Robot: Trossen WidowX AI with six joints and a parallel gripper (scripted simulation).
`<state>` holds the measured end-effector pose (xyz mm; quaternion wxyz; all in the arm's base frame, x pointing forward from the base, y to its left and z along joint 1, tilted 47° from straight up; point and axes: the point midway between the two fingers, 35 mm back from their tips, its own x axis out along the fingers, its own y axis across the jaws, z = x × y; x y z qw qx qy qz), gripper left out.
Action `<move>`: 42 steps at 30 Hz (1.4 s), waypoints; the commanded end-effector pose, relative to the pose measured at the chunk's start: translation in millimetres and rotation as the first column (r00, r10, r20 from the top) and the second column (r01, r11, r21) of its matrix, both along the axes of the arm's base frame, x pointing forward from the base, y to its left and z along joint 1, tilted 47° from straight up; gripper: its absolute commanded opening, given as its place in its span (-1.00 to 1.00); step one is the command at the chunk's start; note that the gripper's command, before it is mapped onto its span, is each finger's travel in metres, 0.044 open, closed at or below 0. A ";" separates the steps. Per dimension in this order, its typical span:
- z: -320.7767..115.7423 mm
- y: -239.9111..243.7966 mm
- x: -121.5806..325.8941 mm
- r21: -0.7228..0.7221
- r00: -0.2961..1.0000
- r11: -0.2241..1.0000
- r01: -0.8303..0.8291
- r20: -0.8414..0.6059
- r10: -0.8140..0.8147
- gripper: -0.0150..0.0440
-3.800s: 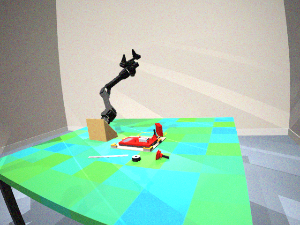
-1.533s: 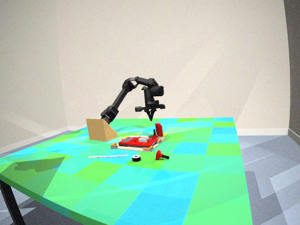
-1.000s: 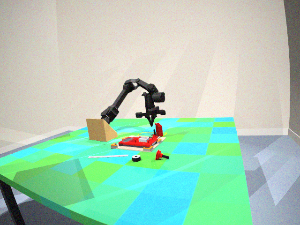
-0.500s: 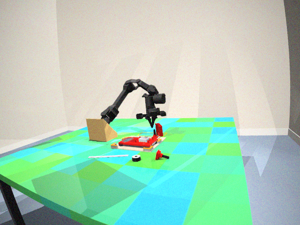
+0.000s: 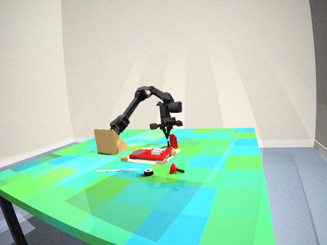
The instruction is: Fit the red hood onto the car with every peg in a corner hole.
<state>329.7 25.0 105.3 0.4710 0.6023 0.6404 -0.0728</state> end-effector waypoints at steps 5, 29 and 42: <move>3.3 1.4 4.6 0.006 1.000 1.000 0.003 -0.001 -0.003 -0.49; 9.9 4.3 16.2 0.006 1.000 1.000 0.003 -0.001 -0.003 -0.49; 13.4 6.0 22.4 0.006 1.000 1.000 0.003 0.000 -0.003 -0.49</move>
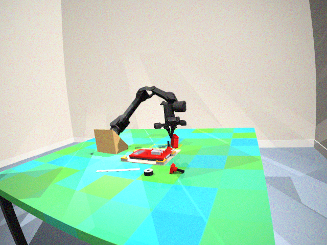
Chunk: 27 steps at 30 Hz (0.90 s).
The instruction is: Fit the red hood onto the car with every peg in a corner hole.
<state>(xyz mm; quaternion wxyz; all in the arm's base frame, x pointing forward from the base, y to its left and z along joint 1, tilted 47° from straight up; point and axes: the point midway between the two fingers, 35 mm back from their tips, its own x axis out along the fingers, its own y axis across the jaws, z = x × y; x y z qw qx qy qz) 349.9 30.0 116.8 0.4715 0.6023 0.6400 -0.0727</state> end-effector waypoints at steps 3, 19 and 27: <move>2.7 1.5 3.5 0.006 1.000 1.000 0.003 -0.001 -0.003 -0.49; 7.1 3.9 10.9 0.006 1.000 1.000 0.003 -0.001 -0.003 -0.49; 9.3 5.1 14.5 0.006 1.000 1.000 0.003 -0.001 -0.003 -0.49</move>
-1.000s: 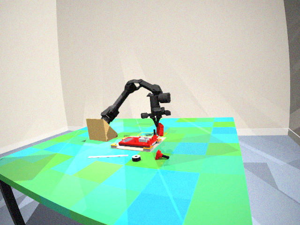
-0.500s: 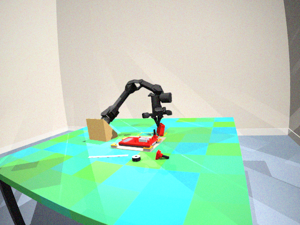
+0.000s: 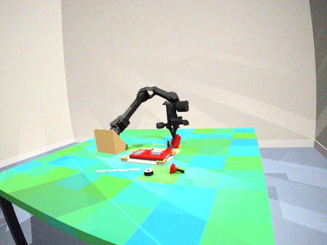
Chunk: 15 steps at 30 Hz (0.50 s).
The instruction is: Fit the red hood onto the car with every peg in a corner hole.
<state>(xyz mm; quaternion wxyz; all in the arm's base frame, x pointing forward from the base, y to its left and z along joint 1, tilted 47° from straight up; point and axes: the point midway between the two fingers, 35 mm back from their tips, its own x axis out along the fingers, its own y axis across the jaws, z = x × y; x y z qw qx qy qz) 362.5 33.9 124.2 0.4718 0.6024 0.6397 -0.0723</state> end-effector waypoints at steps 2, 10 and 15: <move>2.5 1.5 2.8 0.006 1.000 1.000 0.003 -0.002 -0.003 -0.49; 4.6 2.8 6.4 0.006 1.000 1.000 0.003 -0.001 -0.003 -0.49; 12.9 -6.5 6.3 0.004 1.000 1.000 0.003 -0.002 -0.003 -0.49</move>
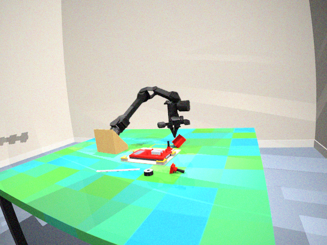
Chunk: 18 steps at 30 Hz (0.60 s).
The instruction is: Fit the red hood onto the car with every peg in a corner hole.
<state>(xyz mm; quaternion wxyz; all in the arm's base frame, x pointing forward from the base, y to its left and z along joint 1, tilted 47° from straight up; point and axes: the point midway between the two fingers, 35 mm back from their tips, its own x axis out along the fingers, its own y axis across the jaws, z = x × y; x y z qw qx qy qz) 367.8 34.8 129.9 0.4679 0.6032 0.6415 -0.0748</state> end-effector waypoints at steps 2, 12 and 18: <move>18.4 -20.7 -1.4 -0.001 1.000 1.000 0.001 0.007 -0.001 -0.49; 47.5 -53.7 -10.1 0.002 1.000 1.000 0.016 0.012 -0.016 -0.49; 47.5 -53.7 -10.1 0.002 1.000 1.000 0.016 0.012 -0.016 -0.49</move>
